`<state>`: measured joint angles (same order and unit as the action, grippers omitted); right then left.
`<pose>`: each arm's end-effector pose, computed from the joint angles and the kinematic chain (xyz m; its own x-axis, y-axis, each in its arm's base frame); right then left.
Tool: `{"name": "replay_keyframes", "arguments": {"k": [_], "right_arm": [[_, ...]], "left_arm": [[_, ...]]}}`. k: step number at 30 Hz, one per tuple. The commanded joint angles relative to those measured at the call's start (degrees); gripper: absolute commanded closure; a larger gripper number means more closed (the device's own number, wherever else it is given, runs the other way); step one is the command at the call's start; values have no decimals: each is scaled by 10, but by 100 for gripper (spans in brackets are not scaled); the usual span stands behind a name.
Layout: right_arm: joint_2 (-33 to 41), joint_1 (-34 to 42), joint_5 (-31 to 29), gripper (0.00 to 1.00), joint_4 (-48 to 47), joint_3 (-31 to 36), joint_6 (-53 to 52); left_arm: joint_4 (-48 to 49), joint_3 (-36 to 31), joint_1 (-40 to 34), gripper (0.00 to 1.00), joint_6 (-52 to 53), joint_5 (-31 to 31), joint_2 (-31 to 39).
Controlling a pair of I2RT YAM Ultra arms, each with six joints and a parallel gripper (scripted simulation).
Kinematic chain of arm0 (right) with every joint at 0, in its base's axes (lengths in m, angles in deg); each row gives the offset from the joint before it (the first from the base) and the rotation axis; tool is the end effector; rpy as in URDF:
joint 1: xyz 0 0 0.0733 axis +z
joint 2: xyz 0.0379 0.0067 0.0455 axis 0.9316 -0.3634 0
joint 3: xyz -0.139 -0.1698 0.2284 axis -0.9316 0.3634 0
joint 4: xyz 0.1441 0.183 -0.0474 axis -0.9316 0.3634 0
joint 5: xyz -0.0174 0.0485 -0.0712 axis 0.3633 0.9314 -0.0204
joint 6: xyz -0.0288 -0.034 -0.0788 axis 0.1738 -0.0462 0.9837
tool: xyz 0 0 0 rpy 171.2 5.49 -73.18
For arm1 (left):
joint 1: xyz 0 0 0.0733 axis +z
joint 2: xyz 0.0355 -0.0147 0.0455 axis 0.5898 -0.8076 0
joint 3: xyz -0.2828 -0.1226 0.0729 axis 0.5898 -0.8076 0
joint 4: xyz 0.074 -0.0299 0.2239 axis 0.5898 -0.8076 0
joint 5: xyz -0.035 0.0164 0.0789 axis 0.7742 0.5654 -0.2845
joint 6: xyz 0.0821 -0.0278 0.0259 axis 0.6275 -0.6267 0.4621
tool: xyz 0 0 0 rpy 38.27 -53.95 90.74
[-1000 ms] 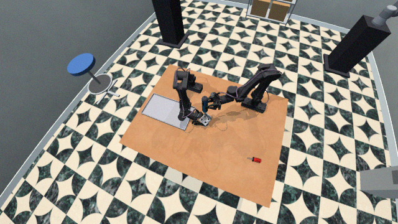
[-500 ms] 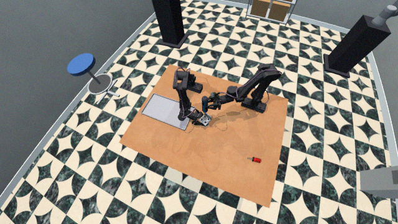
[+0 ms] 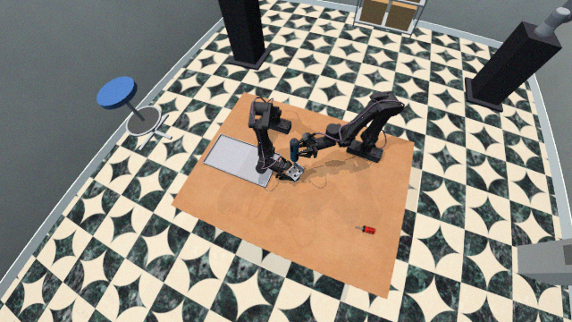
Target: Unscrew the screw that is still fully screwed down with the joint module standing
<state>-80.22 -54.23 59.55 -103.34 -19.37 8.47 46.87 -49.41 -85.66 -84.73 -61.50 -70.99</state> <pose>0.3115 0.1598 0.0716 0.0081 -0.2587 -0.9659 -0.9999 -0.0158 -0.0042 0.2050 -0.2379 0.2768 -0.0044 -0.0025 -1.0000 0.7570 0.6534 -0.0050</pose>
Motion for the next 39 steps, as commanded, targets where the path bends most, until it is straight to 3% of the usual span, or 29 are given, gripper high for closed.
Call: {"name": "replay_keyframes", "arguments": {"k": [1, 14, 26, 39], "right_arm": [[6, 1, 4, 41, 1, -5, 0], [6, 1, 4, 41, 1, -5, 0], [6, 1, 4, 41, 1, -5, 0], [6, 1, 4, 41, 1, -5, 0]], "left_arm": [[54, 20, -6, 58, 0, -2, -4], [78, 11, -6, 58, 0, -2, 2], [102, -3, -7, 58, 0, -5, -37], [112, -7, -8, 58, 0, -7, -21]]}}
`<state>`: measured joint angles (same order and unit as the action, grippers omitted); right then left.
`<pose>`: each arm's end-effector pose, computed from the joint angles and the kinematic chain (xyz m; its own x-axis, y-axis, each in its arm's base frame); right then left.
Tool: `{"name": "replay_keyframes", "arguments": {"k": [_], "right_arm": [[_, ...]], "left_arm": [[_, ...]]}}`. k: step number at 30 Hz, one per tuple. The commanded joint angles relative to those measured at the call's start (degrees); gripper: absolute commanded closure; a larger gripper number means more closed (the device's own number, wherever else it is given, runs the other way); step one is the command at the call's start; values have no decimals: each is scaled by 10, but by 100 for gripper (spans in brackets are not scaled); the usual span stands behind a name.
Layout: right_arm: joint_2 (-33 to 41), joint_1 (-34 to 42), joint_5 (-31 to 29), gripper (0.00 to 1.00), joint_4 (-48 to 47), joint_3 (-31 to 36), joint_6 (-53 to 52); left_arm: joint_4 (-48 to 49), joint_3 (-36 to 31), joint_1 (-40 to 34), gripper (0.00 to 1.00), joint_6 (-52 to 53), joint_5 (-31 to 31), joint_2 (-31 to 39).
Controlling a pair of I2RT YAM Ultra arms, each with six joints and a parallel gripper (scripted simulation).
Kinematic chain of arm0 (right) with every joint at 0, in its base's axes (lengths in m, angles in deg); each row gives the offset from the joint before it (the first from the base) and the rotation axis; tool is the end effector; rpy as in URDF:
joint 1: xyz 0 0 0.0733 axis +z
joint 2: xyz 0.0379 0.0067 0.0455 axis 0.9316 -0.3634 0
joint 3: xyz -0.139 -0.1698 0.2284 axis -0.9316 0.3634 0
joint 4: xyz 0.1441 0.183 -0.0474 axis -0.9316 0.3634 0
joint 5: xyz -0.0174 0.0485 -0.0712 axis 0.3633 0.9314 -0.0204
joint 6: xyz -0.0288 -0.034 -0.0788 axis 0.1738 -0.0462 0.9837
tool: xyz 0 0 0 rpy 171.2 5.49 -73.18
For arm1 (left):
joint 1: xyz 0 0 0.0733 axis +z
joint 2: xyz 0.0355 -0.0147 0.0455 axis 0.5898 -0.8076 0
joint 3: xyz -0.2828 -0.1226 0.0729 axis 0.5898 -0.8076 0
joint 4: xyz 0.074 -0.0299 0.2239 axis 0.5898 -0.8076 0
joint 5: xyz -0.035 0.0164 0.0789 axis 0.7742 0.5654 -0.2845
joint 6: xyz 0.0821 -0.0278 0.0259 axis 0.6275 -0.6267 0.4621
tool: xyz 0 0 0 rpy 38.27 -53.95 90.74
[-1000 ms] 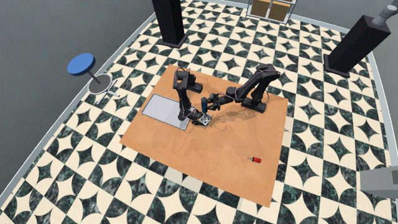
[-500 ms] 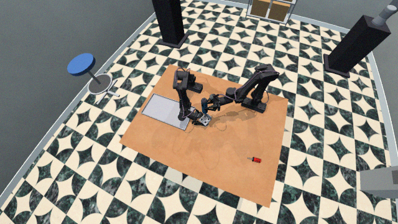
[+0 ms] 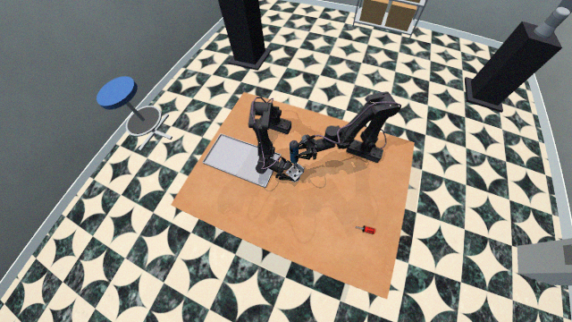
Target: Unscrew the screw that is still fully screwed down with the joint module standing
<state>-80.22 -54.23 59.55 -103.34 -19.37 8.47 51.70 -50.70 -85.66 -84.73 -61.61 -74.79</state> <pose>0.3115 0.1598 0.0716 0.0081 -0.2587 -0.9659 -0.9999 -0.0158 -0.0042 0.2094 -0.2427 0.2627 -0.0073 0.0009 -1.0000 0.7558 0.6548 -0.0049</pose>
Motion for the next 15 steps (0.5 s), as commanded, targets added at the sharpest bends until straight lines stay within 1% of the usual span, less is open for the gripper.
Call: {"name": "replay_keyframes", "arguments": {"k": [1, 9, 15], "right_arm": [[6, 1, 4, 41, 1, -5, 0], [6, 1, 4, 41, 1, -5, 0], [6, 1, 4, 41, 1, -5, 0]], "left_arm": [[64, 4, -8, 58, 1, -6, 16], [67, 9, -8, 58, 1, -5, 7], [69, -3, -9, 58, 1, -6, 4]]}}
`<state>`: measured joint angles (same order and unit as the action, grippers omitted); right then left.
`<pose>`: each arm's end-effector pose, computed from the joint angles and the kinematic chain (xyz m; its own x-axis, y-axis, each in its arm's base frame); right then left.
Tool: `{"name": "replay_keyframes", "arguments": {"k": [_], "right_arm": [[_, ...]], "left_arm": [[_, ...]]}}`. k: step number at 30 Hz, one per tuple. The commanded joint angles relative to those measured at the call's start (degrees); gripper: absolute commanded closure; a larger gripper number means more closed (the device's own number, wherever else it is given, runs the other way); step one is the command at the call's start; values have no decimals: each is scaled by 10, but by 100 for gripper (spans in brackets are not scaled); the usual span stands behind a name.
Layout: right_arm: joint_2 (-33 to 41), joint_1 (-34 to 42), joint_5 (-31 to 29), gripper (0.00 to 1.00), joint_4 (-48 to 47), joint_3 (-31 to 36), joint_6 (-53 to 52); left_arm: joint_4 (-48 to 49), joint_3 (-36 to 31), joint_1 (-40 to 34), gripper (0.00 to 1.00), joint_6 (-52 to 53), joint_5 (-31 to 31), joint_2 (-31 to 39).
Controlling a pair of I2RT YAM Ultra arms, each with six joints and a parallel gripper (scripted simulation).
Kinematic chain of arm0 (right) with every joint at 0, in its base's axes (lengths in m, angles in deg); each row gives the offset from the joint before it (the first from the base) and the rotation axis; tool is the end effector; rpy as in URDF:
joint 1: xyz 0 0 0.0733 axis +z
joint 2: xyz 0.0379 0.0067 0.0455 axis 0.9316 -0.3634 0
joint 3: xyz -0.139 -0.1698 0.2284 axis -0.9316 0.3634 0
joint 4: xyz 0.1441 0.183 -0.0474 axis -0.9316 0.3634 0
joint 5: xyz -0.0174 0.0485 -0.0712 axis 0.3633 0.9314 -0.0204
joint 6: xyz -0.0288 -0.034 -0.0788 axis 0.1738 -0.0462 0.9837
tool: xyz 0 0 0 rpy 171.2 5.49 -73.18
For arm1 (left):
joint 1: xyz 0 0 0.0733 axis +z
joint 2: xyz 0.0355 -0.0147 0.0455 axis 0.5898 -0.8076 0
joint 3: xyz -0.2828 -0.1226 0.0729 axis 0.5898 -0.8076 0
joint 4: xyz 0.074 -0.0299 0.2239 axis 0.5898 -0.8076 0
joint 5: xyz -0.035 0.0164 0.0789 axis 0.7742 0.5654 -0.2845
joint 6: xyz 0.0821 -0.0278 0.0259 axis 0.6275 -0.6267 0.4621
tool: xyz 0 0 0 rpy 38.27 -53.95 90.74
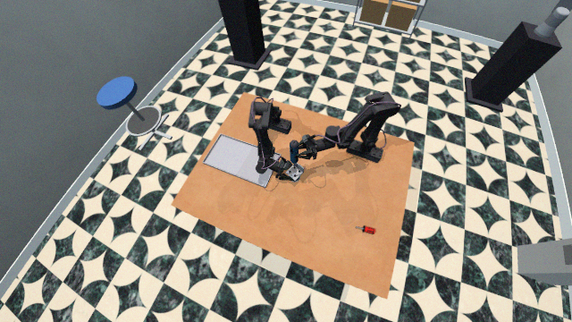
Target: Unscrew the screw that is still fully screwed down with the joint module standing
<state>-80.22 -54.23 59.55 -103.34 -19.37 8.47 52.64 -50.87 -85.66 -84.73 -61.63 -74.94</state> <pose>0.3115 0.1598 0.0716 0.0081 -0.2587 -0.9659 -0.9999 -0.0158 -0.0042 0.2094 -0.2426 0.2635 -0.0003 -0.0073 -1.0000 0.7556 0.6551 -0.0050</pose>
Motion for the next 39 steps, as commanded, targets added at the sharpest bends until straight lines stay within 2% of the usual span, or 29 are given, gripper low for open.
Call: {"name": "replay_keyframes", "arguments": {"k": [1, 39], "right_arm": [[6, 1, 4, 41, 1, -5, 0], [6, 1, 4, 41, 1, -5, 0]], "left_arm": [[61, 1, -9, 58, 1, -6, 9], [64, 7, -6, 58, 3, -5, 10]]}}
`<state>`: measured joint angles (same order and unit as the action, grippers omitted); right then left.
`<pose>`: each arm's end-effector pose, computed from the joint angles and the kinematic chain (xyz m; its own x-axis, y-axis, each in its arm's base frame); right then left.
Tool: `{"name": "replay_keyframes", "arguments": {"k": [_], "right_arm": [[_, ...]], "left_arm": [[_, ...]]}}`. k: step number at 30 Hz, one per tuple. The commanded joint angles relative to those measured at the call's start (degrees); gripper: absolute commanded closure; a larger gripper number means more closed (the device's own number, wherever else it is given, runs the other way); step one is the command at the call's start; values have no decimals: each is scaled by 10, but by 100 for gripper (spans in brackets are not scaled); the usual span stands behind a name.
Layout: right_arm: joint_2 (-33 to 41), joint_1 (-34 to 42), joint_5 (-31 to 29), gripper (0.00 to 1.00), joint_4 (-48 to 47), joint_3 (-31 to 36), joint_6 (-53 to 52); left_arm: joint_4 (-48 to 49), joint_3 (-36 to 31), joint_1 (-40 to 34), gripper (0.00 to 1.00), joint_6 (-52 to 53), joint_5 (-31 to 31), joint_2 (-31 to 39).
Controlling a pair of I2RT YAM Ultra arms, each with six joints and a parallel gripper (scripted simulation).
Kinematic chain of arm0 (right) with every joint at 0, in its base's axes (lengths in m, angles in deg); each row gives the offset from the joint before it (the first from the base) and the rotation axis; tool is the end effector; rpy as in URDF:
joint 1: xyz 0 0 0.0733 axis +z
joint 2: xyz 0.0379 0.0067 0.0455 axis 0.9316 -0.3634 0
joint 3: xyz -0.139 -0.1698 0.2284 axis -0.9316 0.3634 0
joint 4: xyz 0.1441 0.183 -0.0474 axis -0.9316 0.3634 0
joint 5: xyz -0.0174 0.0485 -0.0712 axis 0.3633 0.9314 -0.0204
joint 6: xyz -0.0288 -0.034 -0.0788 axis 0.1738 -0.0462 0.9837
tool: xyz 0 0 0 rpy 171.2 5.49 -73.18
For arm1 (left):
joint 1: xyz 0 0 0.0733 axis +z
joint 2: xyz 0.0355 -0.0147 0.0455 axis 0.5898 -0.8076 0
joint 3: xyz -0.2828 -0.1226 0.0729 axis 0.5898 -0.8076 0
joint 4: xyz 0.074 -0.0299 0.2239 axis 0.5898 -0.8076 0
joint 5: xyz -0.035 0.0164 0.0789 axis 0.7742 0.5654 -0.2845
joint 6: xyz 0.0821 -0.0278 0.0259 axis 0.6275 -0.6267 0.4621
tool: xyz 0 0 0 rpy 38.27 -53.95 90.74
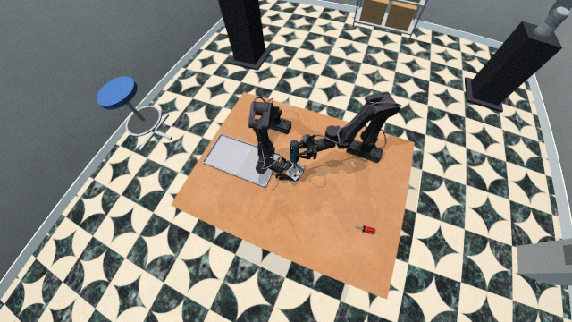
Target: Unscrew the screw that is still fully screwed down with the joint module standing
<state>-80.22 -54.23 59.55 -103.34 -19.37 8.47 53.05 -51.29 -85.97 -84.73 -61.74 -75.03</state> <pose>0.3115 0.1598 0.0716 0.0081 -0.2587 -0.9659 -0.9999 -0.0158 -0.0042 0.2075 -0.2429 0.2619 -0.0015 -0.0060 -1.0000 0.7578 0.6524 -0.0050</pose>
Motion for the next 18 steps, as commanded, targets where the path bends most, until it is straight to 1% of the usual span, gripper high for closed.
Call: {"name": "replay_keyframes", "arguments": {"k": [1, 18], "right_arm": [[6, 1, 4, 41, 1, -5, 0], [6, 1, 4, 41, 1, -5, 0]], "left_arm": [[60, 11, -3, 58, 3, -4, 10], [68, 0, 0, 58, 3, -2, -1]]}}
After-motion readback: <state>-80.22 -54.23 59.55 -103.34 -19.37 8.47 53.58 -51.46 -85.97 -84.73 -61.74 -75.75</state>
